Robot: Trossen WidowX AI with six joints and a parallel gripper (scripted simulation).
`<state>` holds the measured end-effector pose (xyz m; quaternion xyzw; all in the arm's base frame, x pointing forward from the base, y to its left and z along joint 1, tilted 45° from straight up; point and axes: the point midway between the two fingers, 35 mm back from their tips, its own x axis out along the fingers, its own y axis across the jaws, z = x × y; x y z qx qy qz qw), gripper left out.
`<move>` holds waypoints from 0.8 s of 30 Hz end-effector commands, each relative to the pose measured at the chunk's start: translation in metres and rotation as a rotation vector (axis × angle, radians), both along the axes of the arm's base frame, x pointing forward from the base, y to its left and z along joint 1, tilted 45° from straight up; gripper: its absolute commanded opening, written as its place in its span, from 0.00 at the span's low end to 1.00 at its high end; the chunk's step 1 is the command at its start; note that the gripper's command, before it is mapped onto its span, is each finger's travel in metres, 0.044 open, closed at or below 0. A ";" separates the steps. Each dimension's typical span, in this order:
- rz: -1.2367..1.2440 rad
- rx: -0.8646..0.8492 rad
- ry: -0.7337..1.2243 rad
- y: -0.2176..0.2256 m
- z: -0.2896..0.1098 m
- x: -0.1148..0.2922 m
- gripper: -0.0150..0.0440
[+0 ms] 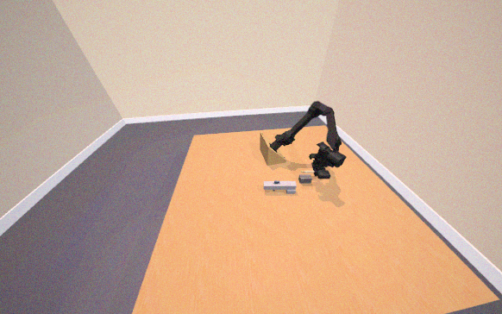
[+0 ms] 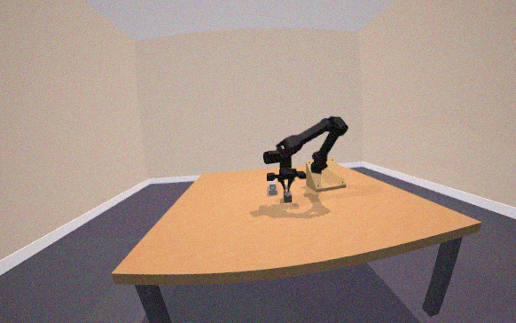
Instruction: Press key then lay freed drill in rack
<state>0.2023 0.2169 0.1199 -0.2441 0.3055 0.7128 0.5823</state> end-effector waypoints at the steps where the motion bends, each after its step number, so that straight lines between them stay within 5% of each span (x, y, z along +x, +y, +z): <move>1: -0.002 -0.004 0.002 0.000 -0.001 -0.007 0.25; 24: -0.001 -0.003 0.002 0.019 -0.021 -0.014 0.25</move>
